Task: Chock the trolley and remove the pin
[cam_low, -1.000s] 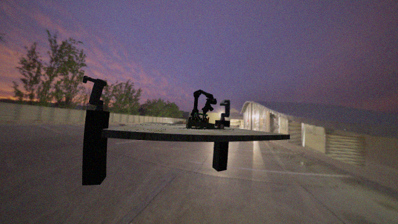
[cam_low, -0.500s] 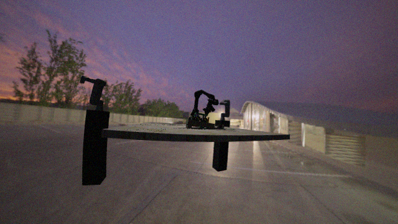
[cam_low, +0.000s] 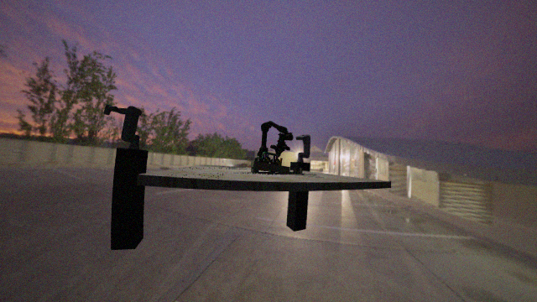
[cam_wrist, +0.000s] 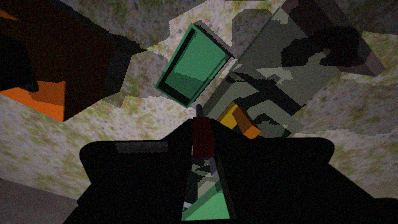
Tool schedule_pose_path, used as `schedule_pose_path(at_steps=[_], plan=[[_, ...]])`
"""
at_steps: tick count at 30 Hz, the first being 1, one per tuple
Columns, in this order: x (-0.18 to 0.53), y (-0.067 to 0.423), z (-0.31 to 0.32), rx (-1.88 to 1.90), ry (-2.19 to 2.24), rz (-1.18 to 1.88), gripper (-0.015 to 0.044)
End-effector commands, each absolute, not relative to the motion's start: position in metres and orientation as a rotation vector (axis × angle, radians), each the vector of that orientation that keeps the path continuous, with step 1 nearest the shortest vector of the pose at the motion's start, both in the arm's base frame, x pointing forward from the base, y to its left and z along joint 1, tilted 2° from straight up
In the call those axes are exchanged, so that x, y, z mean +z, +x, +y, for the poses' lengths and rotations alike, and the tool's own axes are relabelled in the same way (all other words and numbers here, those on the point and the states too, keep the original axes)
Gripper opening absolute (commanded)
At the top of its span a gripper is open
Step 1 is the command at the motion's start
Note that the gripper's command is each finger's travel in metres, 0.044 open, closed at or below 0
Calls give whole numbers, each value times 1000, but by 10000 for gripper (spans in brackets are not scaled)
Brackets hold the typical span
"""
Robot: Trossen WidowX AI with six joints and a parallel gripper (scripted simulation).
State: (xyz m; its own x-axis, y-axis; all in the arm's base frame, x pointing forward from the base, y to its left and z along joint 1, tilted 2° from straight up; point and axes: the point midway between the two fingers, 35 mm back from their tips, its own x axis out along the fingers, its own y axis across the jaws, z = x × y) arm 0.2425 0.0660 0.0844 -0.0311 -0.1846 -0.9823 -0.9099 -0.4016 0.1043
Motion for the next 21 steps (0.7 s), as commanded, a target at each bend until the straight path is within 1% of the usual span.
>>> schedule_pose_path(at_steps=[1, 21], plan=[[84, 240, 65, 1575, -1677, 1080, 0], [85, 240, 61, 2013, -1991, 486, 0]])
